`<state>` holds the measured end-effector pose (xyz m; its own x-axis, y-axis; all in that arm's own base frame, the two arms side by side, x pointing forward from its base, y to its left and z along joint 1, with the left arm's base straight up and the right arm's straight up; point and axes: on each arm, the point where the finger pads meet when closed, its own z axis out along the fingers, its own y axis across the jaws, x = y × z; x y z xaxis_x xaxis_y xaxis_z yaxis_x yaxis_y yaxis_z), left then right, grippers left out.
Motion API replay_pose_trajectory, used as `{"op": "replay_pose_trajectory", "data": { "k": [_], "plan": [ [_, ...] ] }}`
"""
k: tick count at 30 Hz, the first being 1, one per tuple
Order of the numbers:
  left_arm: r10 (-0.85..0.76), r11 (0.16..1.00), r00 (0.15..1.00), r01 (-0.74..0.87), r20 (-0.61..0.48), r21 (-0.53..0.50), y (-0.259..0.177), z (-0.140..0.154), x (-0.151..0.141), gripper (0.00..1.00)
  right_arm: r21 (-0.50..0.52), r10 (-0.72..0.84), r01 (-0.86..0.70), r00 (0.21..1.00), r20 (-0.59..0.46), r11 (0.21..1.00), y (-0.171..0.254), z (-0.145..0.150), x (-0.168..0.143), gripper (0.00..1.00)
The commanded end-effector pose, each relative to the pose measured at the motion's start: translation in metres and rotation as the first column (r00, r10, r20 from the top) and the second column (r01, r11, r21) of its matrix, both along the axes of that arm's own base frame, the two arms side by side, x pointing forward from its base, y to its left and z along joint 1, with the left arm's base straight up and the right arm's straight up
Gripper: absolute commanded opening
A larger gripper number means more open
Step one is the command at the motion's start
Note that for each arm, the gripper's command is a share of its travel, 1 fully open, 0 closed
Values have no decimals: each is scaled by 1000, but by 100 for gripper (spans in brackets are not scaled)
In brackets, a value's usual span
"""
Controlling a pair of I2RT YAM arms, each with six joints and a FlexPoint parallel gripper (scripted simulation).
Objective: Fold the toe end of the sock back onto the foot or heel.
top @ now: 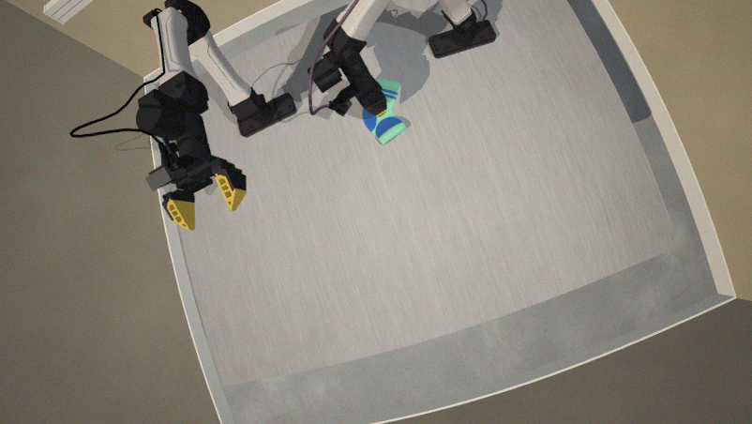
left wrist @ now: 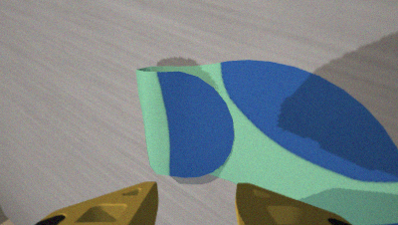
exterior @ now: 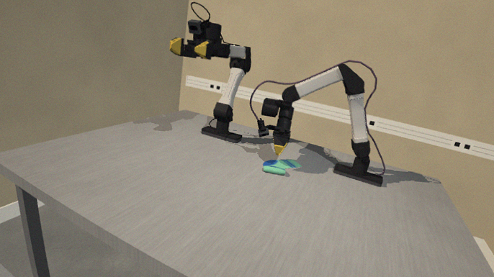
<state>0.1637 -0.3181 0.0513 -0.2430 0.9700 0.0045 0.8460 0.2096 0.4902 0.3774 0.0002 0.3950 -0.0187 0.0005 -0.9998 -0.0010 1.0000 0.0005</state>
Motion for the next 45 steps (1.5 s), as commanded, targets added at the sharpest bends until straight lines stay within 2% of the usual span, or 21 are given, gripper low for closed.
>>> {"op": "replay_pose_trajectory", "data": {
  "k": [1, 4, 5, 6, 10, 16, 22, 26, 27, 30, 36, 39, 43, 45],
  "plan": [
    [6, 1000, 1000, -6, 6, -10, -1, 5, 1, 39, -1, -1, 1, 1000, 19, 1000, 0, 7, -2, 100],
    [6, 1000, 1000, -6, 6, -10, -1, 5, 1, 39, -1, -1, 1, 1000, 19, 1000, 0, 7, -2, 100],
    [36, 994, 999, -33, 28, -100, -10, 23, 13, 39, -1, -1, 1, 1000, 25, 1000, 0, 9, -3, 100],
    [42, 995, 999, -41, 9, -88, -3, 15, 11, 39, -1, -1, 1, 1000, 28, 1000, 0, 10, -3, 100],
    [56, 992, 998, -56, -3, -116, -1, 15, 18, 39, -1, -2, 2, 999, 35, 1000, 0, 13, -4, 100],
    [156, 946, 987, -157, -25, -285, -1, 34, 53, 39, -1, -4, 4, 998, 62, 1000, -1, 25, -8, 100],
    [251, 876, 967, -240, -29, -418, 12, 58, 90, 39, -2, -7, 7, 999, 42, 1000, -1, 18, -6, 100],
    [279, 855, 960, -264, -33, -447, 17, 61, 101, 39, -2, -4, 4, 1000, 31, 1000, -1, 13, -4, 100],
    [294, 840, 955, -273, -29, -470, 21, 68, 106, 39, -2, -8, 8, 998, 57, 1000, -1, 25, -8, 100],
    [339, 792, 940, -299, -24, -533, 30, 83, 124, 39, -3, -10, 10, 999, 42, 1000, -2, 17, -5, 100],
    [413, 696, 910, -329, -19, -639, 51, 110, 154, 39, -4, -9, 10, 997, 71, 1000, -2, 28, -8, 100],
    [447, 647, 894, -335, -15, -685, 62, 123, 167, 39, -5, -11, 11, 999, 39, 1000, -2, 17, -5, 100],
    [468, 622, 883, -342, -16, -704, 70, 127, 176, 39, -4, -6, 6, 999, 33, 1000, -1, 13, -4, 100],
    [489, 590, 872, -337, -7, -734, 79, 140, 182, 39, -5, -11, 11, 999, 54, 1000, -2, 23, -7, 100]
  ]
}}
